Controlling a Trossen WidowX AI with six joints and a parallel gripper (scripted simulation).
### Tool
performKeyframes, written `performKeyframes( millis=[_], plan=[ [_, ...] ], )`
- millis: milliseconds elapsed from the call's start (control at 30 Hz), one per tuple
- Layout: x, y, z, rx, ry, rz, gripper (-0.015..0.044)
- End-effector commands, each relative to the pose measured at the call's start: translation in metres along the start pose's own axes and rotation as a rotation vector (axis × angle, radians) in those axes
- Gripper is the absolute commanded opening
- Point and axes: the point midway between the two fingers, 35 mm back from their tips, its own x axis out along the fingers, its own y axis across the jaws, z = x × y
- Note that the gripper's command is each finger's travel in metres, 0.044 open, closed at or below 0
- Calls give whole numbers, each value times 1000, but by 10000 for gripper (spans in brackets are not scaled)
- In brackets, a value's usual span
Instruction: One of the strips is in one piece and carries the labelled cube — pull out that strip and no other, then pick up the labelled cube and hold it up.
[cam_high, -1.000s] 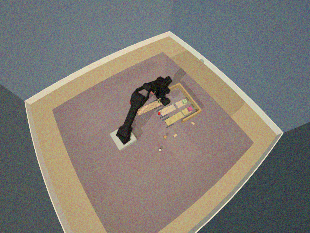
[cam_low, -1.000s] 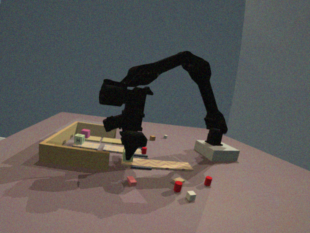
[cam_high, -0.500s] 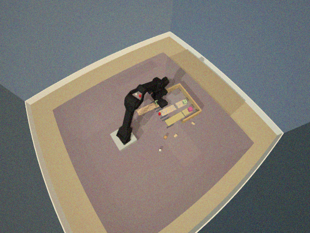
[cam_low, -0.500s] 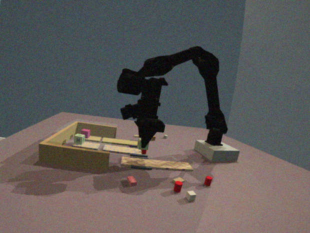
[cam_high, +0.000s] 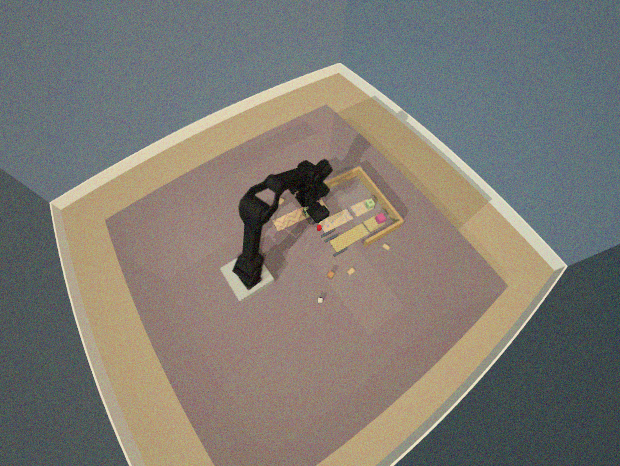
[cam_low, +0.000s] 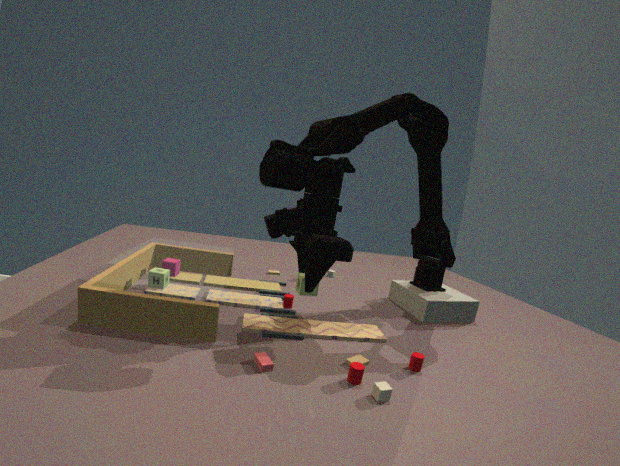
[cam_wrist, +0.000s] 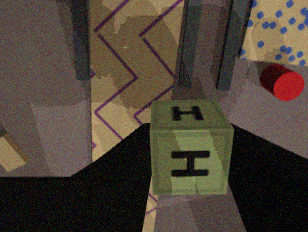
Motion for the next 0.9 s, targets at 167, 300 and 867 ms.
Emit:
performKeyframes(
  millis=[167,300,867],
  plan=[
    [3,-9,-33,-1,12,0,0],
    [5,-13,-44,1,13,-1,0],
    [-32,-13,-44,1,12,-1,0]
  ],
)
